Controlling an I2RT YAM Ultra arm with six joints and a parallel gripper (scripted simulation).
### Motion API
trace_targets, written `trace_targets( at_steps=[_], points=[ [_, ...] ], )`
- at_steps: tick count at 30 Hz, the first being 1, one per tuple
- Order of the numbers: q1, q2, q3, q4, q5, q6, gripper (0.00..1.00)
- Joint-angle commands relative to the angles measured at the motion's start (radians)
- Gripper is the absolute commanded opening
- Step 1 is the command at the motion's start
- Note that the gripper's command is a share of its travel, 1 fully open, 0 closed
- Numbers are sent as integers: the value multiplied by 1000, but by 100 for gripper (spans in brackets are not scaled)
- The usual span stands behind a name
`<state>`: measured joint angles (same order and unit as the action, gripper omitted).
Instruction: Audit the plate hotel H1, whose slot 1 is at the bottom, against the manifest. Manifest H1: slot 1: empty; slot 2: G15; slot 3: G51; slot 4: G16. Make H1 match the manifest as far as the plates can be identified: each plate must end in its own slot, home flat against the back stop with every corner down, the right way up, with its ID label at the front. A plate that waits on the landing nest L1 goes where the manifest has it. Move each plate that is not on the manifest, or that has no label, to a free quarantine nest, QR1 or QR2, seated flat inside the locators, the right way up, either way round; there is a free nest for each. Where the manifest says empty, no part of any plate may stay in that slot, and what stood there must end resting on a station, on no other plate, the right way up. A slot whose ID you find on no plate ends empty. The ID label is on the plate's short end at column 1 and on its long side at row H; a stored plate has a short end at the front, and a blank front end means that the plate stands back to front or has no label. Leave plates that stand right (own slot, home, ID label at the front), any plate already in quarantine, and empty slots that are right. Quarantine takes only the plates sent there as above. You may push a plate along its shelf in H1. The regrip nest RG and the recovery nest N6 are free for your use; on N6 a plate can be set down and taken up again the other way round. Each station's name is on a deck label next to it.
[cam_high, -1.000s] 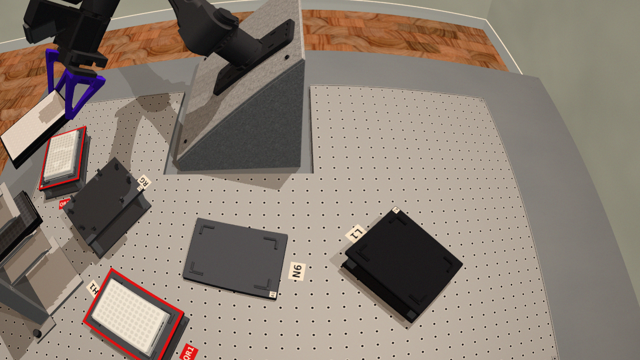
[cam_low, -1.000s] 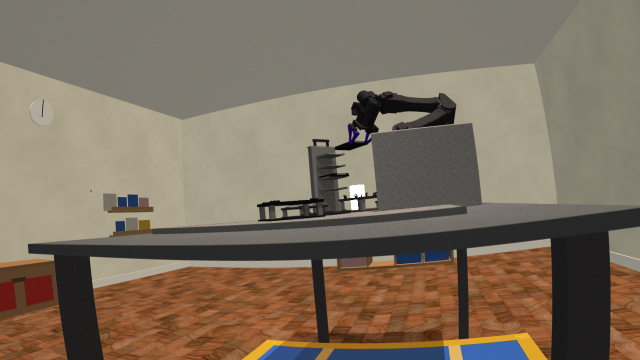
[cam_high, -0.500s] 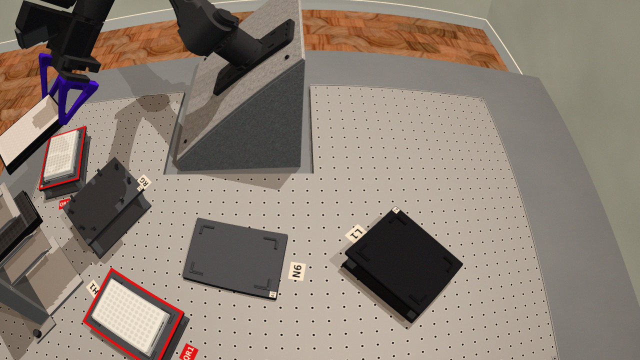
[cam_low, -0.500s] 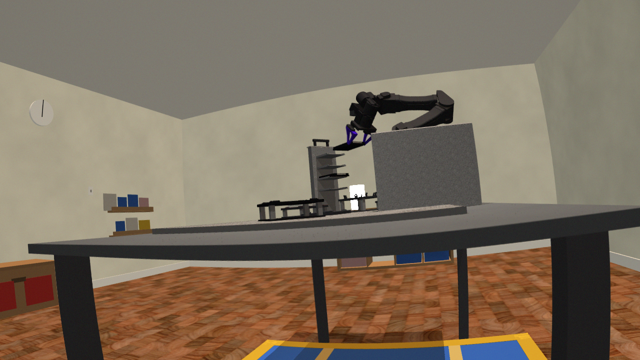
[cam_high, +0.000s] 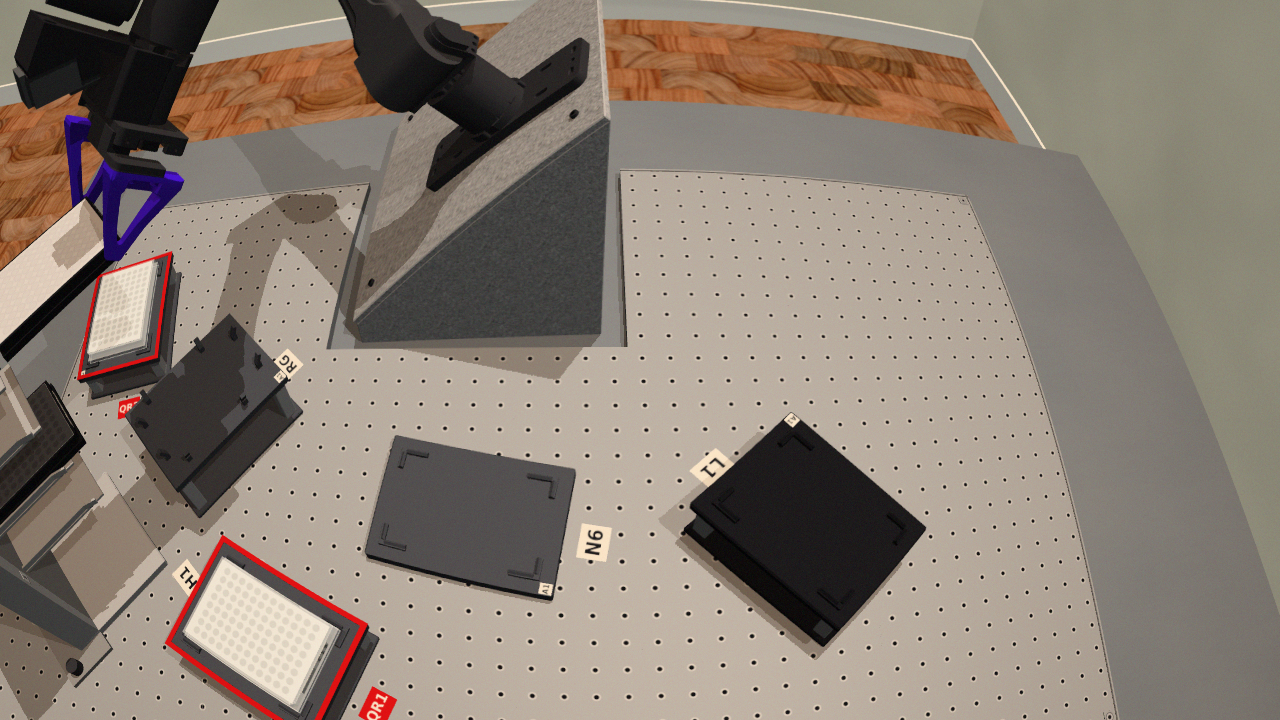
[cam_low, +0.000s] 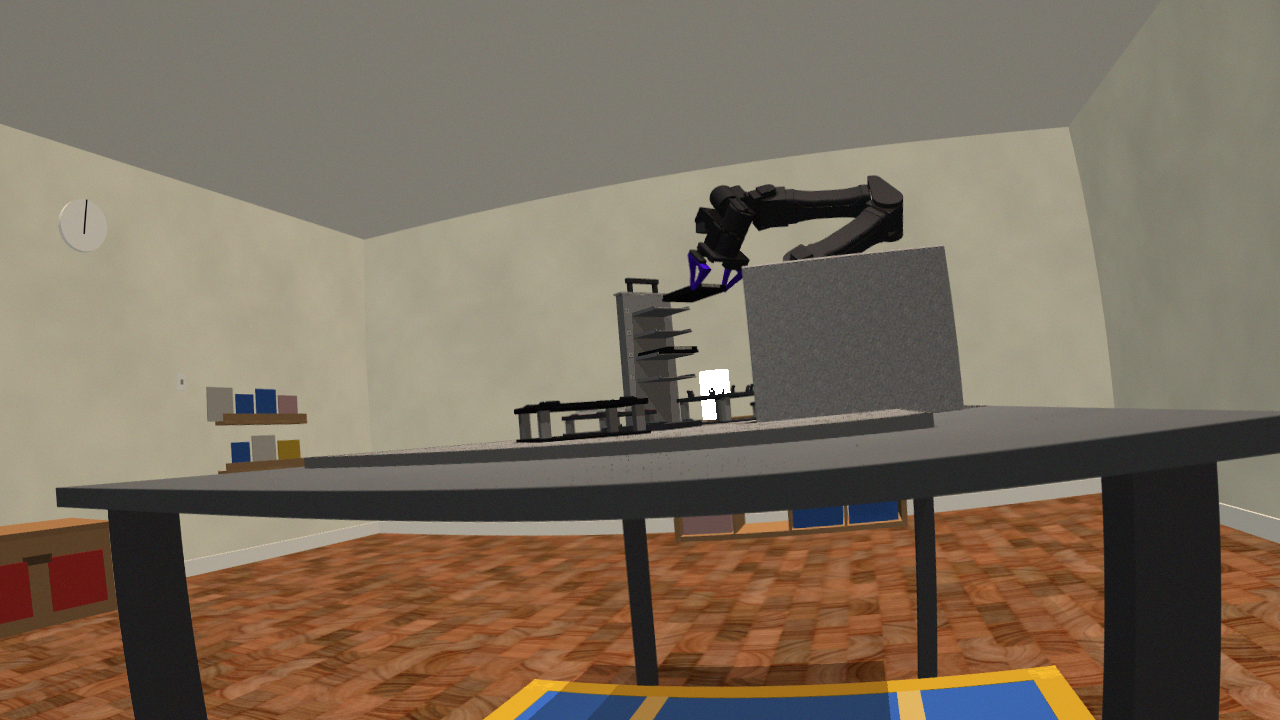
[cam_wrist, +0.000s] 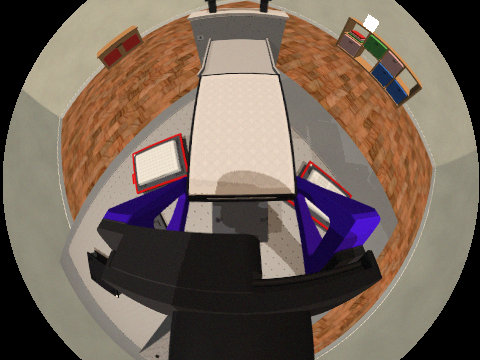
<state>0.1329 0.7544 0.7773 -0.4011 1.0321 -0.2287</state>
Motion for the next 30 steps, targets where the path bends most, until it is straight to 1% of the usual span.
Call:
trace_targets(
  at_steps=[1,26,30],
  points=[
    [-5,6,10,15,-20,-12,86],
    [-78,83,64,76,-89,-57,86],
    [-78,83,64,76,-89,-57,86]
  ],
)
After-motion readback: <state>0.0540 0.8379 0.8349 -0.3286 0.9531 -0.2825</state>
